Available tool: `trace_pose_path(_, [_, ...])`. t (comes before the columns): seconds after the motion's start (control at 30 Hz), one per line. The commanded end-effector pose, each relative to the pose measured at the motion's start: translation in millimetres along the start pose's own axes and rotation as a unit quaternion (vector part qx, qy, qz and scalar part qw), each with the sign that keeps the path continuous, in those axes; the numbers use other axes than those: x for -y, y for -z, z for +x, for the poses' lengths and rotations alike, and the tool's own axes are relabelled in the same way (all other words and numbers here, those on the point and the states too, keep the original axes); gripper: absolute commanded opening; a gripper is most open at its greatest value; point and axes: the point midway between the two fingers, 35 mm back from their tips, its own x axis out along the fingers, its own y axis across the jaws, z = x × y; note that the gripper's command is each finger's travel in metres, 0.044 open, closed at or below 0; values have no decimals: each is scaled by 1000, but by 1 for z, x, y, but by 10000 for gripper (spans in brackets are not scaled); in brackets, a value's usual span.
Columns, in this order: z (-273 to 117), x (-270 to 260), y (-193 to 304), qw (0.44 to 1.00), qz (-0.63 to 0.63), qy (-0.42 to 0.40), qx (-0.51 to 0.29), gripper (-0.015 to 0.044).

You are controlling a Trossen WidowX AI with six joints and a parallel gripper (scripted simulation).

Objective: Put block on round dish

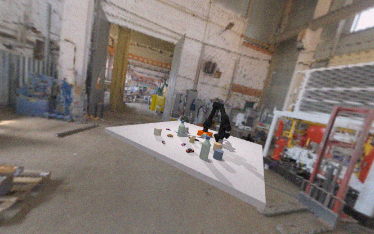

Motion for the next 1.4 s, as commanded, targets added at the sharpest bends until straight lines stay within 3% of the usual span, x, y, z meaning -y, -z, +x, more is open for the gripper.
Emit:
trace_pose_path(0.0, [-39,2,-3,1000,2,5,9,440])
trace_pose_path(0.23, [-52,1,-2,1000,3,5,9,440])
trace_pose_path(0.47, [-64,11,2,996,70,3,46,260])
trace_pose_path(0.9, [-71,34,15,958,285,-2,42,260])
trace_pose_path(1.37, [-79,58,32,861,507,-3,34,260])
